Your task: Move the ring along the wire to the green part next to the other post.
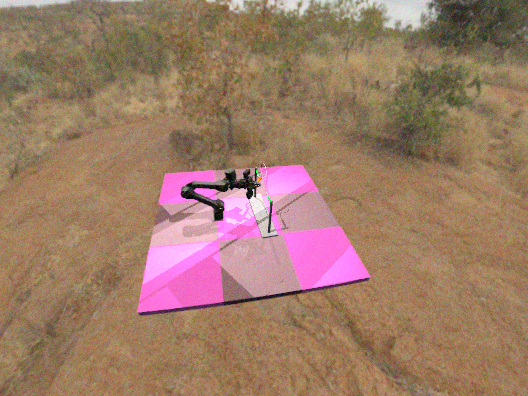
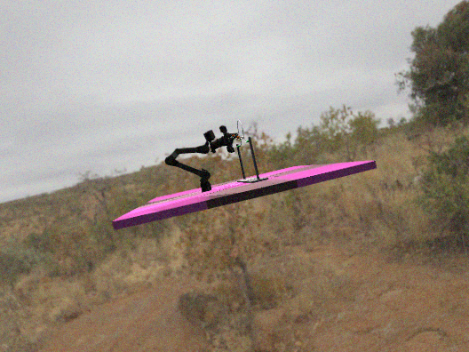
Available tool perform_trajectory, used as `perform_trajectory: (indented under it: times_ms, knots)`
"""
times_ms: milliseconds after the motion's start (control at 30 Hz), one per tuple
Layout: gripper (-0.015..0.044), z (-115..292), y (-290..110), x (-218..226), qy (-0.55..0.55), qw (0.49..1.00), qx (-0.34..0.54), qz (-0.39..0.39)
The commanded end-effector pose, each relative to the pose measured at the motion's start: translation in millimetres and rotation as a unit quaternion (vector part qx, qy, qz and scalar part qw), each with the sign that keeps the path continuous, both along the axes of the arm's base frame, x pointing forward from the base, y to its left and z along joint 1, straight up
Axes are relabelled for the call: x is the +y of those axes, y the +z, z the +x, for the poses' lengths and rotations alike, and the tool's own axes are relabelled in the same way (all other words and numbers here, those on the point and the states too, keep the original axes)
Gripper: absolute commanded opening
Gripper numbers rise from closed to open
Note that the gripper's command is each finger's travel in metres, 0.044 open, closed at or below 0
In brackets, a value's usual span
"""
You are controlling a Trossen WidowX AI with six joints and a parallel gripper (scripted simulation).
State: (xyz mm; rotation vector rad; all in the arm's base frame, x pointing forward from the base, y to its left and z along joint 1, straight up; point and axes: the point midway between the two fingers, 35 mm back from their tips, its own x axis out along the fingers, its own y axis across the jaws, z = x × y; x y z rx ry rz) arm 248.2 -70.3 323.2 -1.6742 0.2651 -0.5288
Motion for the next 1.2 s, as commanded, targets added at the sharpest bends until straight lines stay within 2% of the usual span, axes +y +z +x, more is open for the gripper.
perform_trajectory:
  times_ms: [0, 567, 1167]
  knots:
    - [-0.0150, -0.4, -13.7, -1.7, 0.000, 0.999, 0.001, 0.044]
    - [-0.0150, -0.2, -75.5, 8.7, 0.002, 0.968, 0.015, 0.249]
    - [-0.0150, -1.4, -131.7, 46.9, 0.007, 0.888, 0.029, 0.460]
